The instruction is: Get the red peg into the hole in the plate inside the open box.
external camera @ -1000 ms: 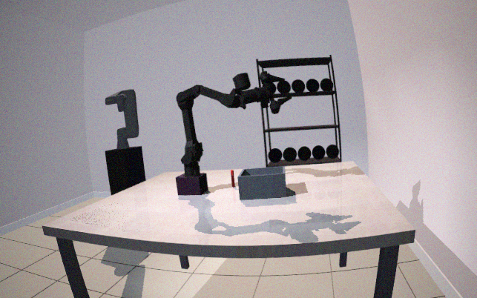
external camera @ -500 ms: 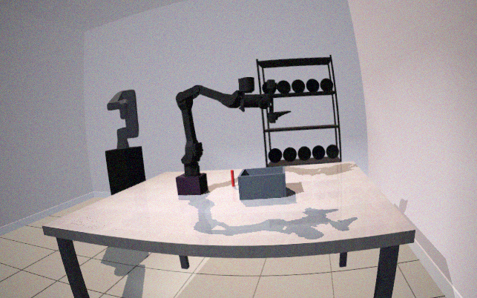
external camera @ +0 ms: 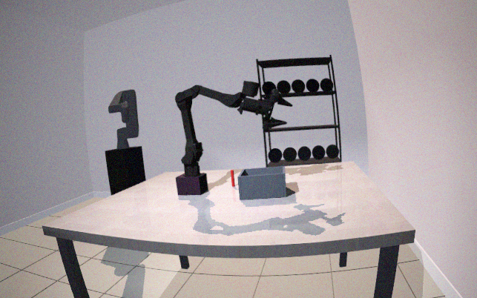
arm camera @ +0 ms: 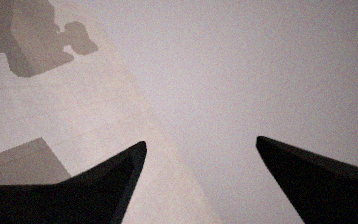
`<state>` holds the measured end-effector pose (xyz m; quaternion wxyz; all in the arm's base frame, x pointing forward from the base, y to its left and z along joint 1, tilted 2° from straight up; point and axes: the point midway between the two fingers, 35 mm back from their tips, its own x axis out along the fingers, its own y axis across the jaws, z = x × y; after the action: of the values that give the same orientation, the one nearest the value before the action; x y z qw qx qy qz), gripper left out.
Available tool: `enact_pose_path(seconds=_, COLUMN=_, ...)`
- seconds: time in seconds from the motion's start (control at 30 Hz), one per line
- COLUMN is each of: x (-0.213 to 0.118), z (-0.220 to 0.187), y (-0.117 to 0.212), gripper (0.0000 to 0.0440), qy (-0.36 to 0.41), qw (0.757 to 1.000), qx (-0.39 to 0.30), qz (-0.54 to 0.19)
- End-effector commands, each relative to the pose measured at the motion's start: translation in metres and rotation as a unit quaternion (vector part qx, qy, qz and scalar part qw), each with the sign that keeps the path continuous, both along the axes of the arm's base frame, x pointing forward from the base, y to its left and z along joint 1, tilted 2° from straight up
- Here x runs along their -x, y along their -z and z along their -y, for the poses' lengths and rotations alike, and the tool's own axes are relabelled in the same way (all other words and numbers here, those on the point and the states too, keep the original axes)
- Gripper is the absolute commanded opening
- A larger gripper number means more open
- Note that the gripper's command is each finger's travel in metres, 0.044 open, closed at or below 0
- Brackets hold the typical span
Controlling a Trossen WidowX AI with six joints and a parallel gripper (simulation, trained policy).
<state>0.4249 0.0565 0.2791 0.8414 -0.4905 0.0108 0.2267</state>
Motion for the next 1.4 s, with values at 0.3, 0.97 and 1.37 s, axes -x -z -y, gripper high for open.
enact_pose_path(seconds=0.3, x=0.019, z=-0.01, y=0.04, gripper=0.044, qy=0.059, qw=0.978, qx=-0.121, qz=-0.159)
enact_pose_path(seconds=0.97, x=0.073, z=-0.029, y=0.092, gripper=0.044, qy=0.207, qw=0.851, qx=-0.283, qz=-0.39)
enact_pose_path(seconds=1.37, x=0.117, z=-0.041, y=0.115, gripper=0.044, qy=0.327, qw=0.731, qx=-0.347, qz=-0.488)
